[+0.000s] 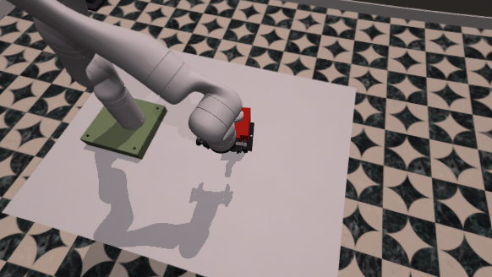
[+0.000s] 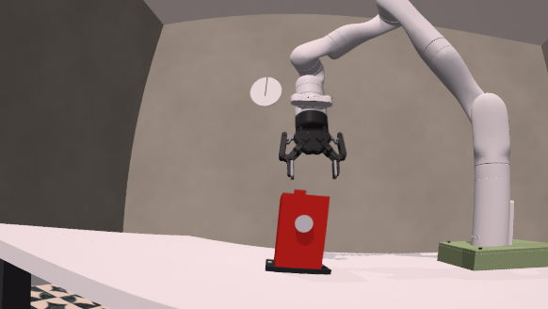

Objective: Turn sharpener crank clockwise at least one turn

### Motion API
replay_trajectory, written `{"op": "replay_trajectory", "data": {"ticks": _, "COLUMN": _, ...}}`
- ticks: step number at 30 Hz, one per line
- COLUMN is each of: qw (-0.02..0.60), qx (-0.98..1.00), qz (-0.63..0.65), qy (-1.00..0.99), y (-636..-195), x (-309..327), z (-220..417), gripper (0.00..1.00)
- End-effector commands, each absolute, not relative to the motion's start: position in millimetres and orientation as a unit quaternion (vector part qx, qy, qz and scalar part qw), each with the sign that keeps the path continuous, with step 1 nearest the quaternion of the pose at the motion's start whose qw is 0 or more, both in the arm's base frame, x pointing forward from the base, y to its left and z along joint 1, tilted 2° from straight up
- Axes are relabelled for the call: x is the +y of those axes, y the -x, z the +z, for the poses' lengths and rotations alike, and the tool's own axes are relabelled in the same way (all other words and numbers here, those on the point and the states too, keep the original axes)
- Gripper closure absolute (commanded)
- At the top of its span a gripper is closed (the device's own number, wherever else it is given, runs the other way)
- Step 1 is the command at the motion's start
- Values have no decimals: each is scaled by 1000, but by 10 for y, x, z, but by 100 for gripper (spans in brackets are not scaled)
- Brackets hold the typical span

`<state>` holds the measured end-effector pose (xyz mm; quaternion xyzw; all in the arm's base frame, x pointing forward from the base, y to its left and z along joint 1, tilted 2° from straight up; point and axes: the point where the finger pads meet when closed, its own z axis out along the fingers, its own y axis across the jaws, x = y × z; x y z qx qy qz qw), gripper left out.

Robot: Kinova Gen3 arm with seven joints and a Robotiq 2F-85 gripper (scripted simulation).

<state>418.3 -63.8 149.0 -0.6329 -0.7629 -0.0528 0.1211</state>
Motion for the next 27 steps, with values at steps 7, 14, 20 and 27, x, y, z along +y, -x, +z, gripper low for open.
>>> {"op": "replay_trajectory", "data": {"ticks": 7, "qw": 106, "qx": -767, "qz": -47, "qy": 631, "y": -4215, "x": -604, "z": 1542, "gripper": 0}}
{"op": "replay_trajectory", "data": {"ticks": 14, "qw": 94, "qx": -770, "qz": -41, "qy": 630, "y": -4239, "x": -579, "z": 1578, "gripper": 0}}
{"op": "replay_trajectory", "data": {"ticks": 20, "qw": 94, "qx": -770, "qz": -41, "qy": 630, "y": -4239, "x": -579, "z": 1578, "gripper": 0}}
{"op": "replay_trajectory", "data": {"ticks": 27, "qw": 83, "qx": -772, "qz": -36, "qy": 629, "y": -4262, "x": -554, "z": 1613, "gripper": 0}}
